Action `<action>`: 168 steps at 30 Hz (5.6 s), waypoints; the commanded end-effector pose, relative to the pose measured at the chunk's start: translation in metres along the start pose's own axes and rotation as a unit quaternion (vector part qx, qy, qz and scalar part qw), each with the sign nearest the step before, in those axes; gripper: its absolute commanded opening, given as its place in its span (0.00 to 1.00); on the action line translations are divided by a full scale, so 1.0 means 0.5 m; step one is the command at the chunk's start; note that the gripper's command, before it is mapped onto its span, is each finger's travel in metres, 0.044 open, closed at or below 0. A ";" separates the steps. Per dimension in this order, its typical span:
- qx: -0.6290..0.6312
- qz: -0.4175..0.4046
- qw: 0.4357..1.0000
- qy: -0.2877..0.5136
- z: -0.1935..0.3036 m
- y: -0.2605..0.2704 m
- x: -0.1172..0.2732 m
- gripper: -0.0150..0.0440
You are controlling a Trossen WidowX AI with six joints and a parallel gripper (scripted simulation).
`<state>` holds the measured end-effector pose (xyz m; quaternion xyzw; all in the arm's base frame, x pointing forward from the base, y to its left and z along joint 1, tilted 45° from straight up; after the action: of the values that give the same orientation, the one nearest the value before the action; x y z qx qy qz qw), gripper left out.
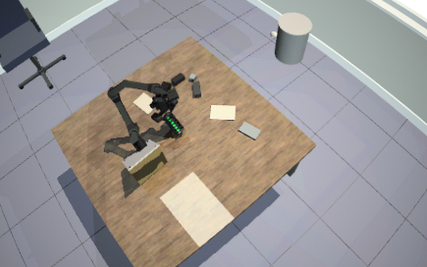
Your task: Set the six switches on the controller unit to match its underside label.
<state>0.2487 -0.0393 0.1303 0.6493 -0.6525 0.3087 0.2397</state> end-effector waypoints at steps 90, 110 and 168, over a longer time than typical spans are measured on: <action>-0.007 -0.005 1.000 -0.001 -0.080 0.011 -0.120 0.83; -0.007 -0.005 1.000 -0.001 -0.087 0.011 -0.148 0.83; -0.024 -0.005 1.000 0.003 0.135 0.003 -0.020 1.00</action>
<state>0.2515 -0.0722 0.0774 0.6451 -0.6573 0.2905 0.2596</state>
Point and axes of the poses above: the point midway between the two fingers, 35 mm back from their tips, its own x axis back along the fingers, its own y axis across the jaws, z = x × y, the point moved 9 cm from there along x, back along the fingers, and after that the axes turned 3 degrees about -x, right-handed, at the moved point
